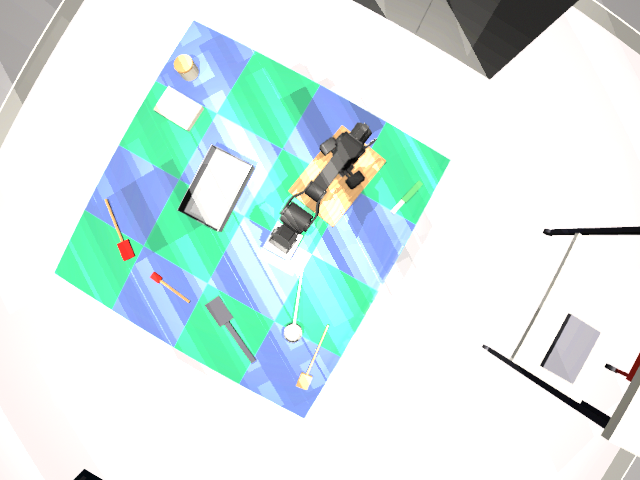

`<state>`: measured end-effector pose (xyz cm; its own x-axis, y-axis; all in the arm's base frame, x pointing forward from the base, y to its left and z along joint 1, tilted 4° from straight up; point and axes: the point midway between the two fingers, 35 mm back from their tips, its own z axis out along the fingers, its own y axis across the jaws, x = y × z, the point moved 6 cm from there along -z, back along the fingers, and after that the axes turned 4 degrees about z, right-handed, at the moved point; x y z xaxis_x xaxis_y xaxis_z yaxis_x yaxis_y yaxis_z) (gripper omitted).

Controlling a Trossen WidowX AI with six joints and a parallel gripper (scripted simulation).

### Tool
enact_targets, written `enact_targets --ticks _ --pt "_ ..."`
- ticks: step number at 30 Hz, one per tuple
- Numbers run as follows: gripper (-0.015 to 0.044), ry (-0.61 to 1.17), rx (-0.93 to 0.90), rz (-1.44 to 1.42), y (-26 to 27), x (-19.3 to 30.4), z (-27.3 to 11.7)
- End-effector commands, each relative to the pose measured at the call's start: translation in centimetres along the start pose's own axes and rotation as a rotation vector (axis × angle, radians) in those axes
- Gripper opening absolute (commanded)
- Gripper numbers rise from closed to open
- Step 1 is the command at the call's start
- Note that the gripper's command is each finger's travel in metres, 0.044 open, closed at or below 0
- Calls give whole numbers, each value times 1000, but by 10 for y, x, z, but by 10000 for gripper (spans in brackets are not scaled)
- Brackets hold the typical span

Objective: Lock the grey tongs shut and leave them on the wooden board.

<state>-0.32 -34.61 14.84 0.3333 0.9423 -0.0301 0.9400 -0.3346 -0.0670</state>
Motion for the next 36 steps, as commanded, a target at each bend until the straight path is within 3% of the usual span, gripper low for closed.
enact_targets --ticks 1,36 --pt "-150 6 -8 7 1 -1 -2" --pt "-150 5 -7 7 2 -4 50"
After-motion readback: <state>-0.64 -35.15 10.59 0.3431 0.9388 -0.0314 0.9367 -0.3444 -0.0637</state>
